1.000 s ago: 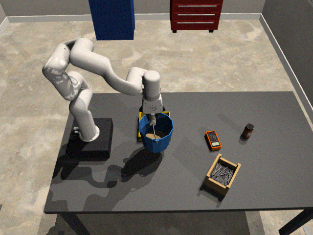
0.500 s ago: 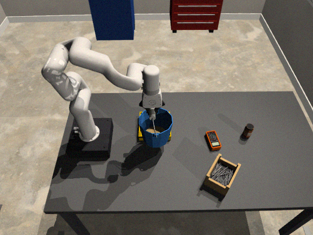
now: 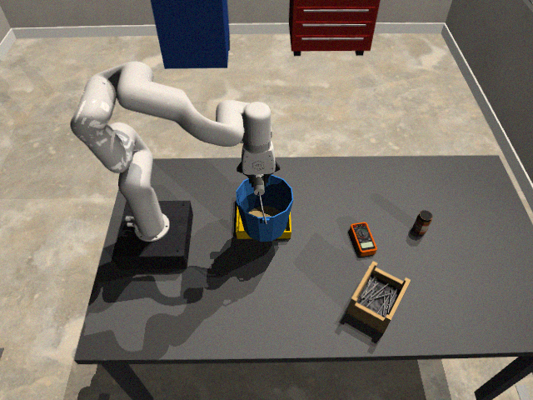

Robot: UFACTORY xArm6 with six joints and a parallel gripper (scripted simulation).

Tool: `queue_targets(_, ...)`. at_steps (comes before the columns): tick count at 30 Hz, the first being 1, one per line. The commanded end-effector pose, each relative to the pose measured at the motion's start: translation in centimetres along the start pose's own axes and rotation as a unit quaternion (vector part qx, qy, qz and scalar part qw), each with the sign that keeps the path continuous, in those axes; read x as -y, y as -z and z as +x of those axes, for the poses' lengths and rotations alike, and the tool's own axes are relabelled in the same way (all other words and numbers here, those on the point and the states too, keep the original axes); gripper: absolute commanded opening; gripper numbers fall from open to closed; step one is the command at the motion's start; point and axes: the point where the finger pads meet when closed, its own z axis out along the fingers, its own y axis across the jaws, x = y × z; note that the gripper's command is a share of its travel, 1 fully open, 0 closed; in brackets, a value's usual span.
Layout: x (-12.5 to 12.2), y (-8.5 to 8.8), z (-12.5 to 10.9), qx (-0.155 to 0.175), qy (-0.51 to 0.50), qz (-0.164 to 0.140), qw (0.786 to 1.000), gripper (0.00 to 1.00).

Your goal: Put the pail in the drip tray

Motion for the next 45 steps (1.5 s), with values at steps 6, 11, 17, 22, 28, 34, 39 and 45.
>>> queue_targets(6,-0.2,0.2,2.3,0.000,0.000,-0.003,1.000,0.00)
queue_targets(11,-0.2,0.2,3.6,0.000,0.000,-0.003,1.000,0.00)
queue_targets(17,-0.2,0.2,4.5,0.000,0.000,-0.003,1.000,0.00)
queue_targets(22,-0.2,0.2,5.5,0.000,0.000,-0.003,1.000,0.00)
queue_targets(28,-0.2,0.2,6.6,0.000,0.000,-0.003,1.000,0.00)
queue_targets(34,-0.2,0.2,7.3,0.000,0.000,-0.003,1.000,0.00)
queue_targets(39,-0.2,0.2,8.0,0.000,0.000,-0.003,1.000,0.00)
queue_targets(45,-0.2,0.2,8.7,0.000,0.000,-0.003,1.000,0.00)
